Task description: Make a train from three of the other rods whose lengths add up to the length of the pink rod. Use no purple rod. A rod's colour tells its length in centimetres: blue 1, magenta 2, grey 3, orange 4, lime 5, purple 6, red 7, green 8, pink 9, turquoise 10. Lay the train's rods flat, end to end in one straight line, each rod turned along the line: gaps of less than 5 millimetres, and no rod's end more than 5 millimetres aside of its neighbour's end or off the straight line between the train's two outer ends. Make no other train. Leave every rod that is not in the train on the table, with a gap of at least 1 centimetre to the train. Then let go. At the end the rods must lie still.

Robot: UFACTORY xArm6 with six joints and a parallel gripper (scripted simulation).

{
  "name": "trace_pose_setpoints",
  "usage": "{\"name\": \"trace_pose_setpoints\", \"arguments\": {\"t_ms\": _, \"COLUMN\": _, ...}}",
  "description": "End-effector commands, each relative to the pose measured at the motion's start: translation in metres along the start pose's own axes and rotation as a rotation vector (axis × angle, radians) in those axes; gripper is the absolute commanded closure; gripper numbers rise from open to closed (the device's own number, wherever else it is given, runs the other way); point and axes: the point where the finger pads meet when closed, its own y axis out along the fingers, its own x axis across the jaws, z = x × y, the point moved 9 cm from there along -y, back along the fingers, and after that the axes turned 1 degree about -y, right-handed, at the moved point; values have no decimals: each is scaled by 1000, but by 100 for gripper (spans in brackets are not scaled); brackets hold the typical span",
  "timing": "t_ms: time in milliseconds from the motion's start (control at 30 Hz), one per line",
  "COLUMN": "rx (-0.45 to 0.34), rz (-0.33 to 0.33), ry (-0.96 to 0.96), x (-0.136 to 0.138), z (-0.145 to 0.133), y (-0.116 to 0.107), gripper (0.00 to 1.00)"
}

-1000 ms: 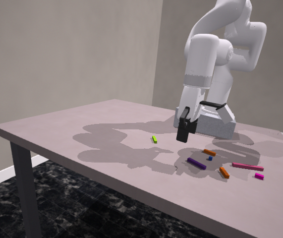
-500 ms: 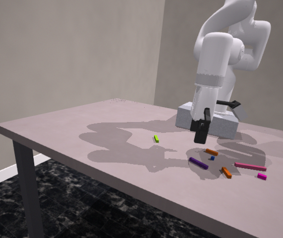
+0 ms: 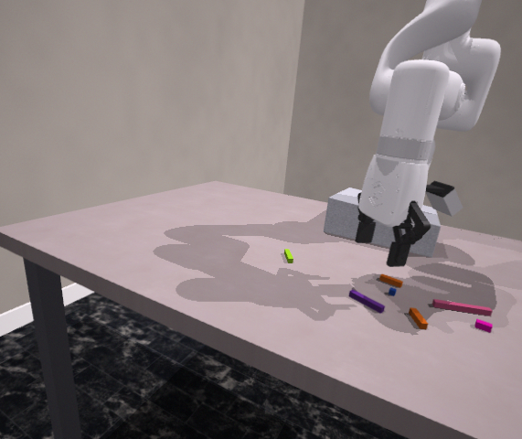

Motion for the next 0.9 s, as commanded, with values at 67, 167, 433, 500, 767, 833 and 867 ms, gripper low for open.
{"name": "trace_pose_setpoints", "arguments": {"t_ms": 67, "rx": 6, "rz": -17, "ry": -217, "x": 4, "z": 11, "y": -2, "gripper": 0}}
{"name": "trace_pose_setpoints", "arguments": {"t_ms": 167, "rx": 5, "rz": -17, "ry": -291, "x": 5, "z": 15, "y": -2, "gripper": 0}}
{"name": "trace_pose_setpoints", "arguments": {"t_ms": 433, "rx": 3, "rz": -18, "ry": -516, "x": 8, "z": 28, "y": -3, "gripper": 0}}
{"name": "trace_pose_setpoints", "arguments": {"t_ms": 500, "rx": 3, "rz": -18, "ry": -573, "x": 9, "z": 31, "y": -3, "gripper": 0}}
{"name": "trace_pose_setpoints", "arguments": {"t_ms": 767, "rx": 2, "rz": -18, "ry": -691, "x": 11, "z": 38, "y": -4, "gripper": 0}}
{"name": "trace_pose_setpoints", "arguments": {"t_ms": 833, "rx": 2, "rz": -18, "ry": -697, "x": 11, "z": 38, "y": -4, "gripper": 0}}
{"name": "trace_pose_setpoints", "arguments": {"t_ms": 867, "rx": 2, "rz": -18, "ry": -697, "x": 11, "z": 38, "y": -4, "gripper": 0}}
